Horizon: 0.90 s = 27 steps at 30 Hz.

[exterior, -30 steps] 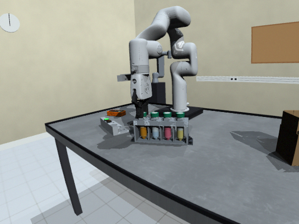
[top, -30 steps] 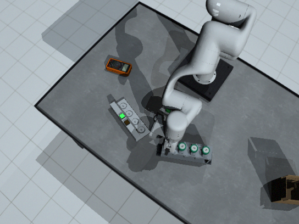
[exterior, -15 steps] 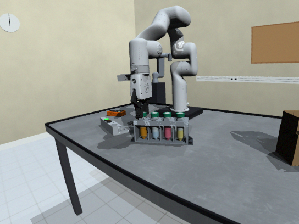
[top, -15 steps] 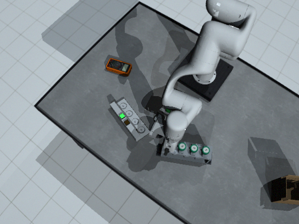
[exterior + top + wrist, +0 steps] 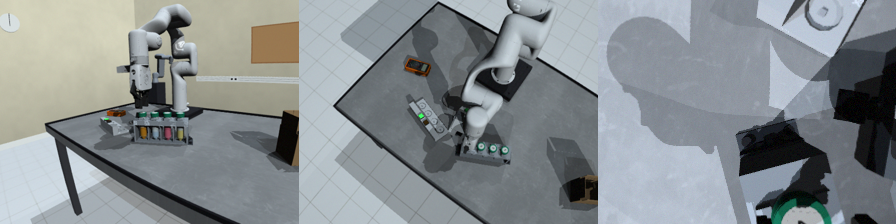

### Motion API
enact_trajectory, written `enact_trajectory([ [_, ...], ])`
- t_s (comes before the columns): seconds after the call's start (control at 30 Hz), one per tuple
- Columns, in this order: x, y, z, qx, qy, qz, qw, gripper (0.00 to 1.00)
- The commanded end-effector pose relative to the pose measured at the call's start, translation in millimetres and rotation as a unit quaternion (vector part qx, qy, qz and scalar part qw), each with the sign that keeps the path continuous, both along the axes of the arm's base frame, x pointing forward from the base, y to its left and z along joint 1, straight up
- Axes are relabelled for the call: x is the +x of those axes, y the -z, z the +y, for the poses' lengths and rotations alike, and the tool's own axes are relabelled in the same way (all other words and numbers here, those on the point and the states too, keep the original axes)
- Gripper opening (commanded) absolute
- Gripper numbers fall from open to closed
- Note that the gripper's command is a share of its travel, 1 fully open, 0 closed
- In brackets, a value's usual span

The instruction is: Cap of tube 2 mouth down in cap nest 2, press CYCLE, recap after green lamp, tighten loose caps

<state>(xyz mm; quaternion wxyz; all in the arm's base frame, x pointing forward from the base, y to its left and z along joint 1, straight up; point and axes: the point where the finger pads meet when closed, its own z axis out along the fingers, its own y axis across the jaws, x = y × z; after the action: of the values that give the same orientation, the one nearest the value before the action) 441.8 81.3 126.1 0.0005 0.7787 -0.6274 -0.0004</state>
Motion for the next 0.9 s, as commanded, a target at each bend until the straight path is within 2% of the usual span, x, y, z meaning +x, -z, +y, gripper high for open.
enact_trajectory([
  [0.0,1.6,-13.2,0,0.001,0.000,-0.003,1.000,0.46],
  [0.07,1.6,-13.2,0,0.001,0.000,-0.003,1.000,0.46],
  [0.1,-5.1,-13.1,-5,0.001,0.042,-0.003,0.999,0.00],
  [0.17,-18.5,-13.1,-14,0.001,0.093,-0.003,0.996,0.00],
  [0.33,-46.4,-12.9,-35,0.000,0.093,-0.003,0.996,0.00],
  [0.47,-46.3,-12.9,-35,0.000,0.093,-0.003,0.996,0.00],
  [0.57,-64.8,-2.8,-48,0.000,0.093,-0.003,0.996,0.00],
  [0.63,-64.8,-2.8,-48,0.000,0.093,-0.003,0.996,0.00],
  [0.87,-104.3,18.9,-77,0.000,0.093,-0.003,0.996,0.00],
])
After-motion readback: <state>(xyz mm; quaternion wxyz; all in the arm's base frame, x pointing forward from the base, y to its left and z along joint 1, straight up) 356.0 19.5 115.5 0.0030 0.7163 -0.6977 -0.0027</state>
